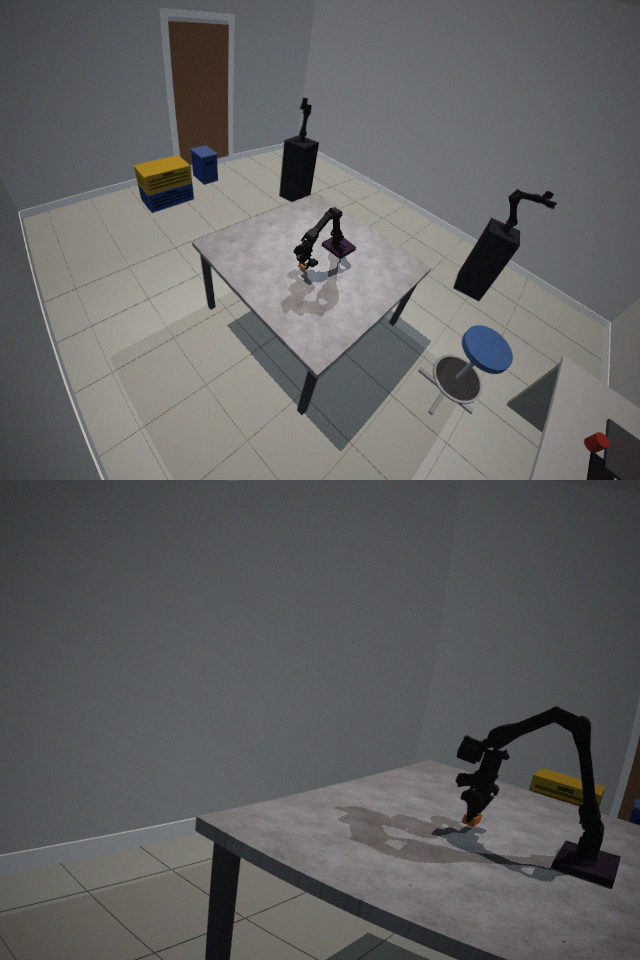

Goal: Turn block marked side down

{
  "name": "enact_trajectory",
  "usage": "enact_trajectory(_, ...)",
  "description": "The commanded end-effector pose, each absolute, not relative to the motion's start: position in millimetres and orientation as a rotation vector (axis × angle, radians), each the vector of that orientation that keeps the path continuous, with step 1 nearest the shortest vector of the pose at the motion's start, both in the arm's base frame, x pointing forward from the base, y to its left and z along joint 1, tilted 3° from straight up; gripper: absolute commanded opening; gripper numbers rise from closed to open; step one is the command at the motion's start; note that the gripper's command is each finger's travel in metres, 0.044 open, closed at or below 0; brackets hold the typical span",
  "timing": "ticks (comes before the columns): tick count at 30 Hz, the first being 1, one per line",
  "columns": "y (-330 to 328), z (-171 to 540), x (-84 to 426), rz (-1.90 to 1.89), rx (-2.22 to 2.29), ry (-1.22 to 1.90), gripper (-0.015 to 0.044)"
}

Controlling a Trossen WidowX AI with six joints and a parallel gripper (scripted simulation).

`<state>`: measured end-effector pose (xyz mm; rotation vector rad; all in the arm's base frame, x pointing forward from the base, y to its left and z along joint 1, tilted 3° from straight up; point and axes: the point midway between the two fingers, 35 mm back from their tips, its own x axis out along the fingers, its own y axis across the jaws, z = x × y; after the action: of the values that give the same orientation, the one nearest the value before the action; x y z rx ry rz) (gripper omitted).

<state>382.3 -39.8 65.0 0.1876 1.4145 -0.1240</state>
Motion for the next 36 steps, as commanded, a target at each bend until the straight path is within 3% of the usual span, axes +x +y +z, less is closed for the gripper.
enact_trajectory(1, -40.8, 65.2, 383.4, -0.136, 0.179, 1.354, 0.0000)
enact_trajectory(36, -38.5, 61.5, 375.6, -0.167, 0.146, 0.903, 0.0000)
